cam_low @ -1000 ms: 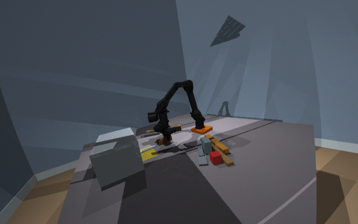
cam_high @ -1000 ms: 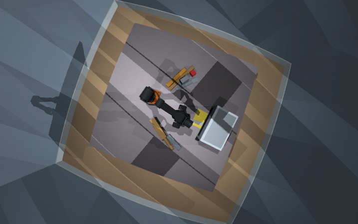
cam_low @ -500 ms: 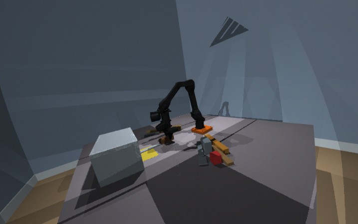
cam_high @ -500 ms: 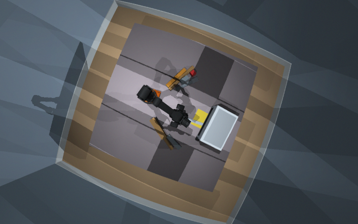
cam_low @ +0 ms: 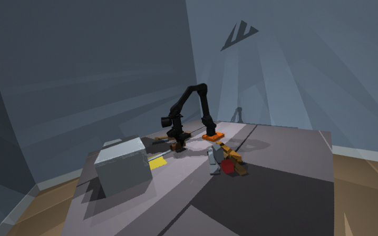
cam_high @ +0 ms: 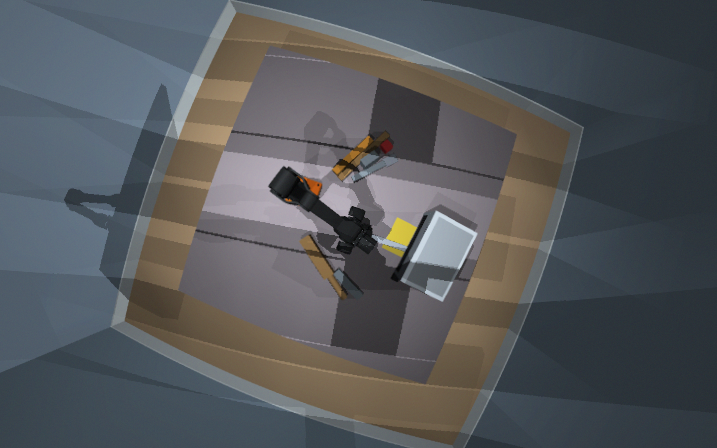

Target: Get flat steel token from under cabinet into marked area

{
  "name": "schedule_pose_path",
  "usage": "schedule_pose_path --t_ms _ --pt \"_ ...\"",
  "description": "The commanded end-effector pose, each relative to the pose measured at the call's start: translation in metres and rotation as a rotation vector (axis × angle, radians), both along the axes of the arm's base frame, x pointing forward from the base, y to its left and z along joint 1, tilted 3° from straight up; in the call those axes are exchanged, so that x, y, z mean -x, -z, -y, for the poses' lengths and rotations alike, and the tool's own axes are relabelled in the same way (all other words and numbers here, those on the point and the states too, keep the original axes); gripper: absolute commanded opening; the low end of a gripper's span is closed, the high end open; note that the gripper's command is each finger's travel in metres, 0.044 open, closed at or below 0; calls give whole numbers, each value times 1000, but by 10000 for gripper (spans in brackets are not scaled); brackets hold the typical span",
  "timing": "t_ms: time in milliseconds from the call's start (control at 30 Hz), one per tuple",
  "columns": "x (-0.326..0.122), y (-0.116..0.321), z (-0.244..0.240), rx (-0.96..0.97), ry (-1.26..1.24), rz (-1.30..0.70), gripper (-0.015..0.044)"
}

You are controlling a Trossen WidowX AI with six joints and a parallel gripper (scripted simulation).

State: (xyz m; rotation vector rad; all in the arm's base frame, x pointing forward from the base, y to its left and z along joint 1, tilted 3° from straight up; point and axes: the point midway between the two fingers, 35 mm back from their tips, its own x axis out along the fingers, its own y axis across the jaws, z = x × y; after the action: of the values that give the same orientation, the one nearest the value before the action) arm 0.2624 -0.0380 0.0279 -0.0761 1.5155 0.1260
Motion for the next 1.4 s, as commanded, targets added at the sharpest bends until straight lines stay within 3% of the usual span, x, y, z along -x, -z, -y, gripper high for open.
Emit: schedule_pose_path --t_ms 0,833,1367 --pt "7 1 1 0 -2 -3 0" --pt "40 3 6 1 -2 -6 0" --pt "35 1 12 4 -62 -1 0"
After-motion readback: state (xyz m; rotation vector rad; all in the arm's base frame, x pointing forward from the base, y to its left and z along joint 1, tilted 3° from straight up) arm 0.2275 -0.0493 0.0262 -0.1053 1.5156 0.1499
